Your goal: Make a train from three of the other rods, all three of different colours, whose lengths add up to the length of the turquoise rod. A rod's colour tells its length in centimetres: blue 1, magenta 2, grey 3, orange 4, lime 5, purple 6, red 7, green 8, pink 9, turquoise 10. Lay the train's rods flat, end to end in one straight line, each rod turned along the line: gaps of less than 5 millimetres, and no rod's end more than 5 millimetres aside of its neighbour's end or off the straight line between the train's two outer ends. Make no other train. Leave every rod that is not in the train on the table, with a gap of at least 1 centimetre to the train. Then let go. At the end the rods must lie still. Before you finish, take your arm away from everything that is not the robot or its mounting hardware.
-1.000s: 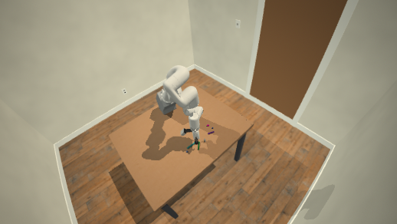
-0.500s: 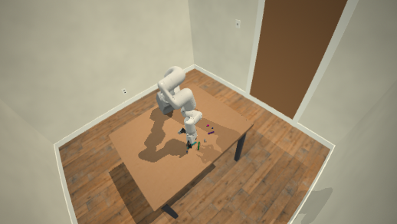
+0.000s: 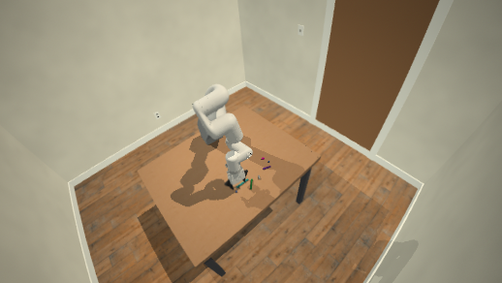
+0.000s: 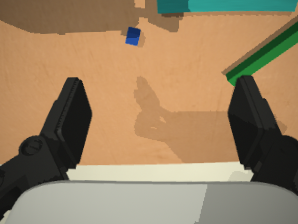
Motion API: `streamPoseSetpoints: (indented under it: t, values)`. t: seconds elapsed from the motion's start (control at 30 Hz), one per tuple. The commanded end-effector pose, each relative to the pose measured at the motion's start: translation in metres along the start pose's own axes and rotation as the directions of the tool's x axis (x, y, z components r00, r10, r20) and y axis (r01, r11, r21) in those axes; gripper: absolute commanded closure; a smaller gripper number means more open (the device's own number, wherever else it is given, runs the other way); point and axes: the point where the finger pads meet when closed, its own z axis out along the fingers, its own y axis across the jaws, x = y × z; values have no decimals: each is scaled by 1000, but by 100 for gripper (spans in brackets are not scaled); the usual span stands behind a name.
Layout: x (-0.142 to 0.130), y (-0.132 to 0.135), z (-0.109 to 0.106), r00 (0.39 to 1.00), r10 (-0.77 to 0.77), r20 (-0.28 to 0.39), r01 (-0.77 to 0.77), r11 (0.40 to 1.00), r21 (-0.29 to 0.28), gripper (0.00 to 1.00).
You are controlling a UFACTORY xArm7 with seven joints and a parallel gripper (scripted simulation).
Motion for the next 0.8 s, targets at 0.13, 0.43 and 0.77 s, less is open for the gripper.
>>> streamPoseSetpoints:
  t: [0.13,0.43,0.77]
  values:
    - [1,-22,-3,959,282,-14,-282,959,-14,0]
    - [1,-22,-3,959,284,-14,-284,959,-14,76]
    - [1,-22,-3,959,284,-14,-284,959,-14,76]
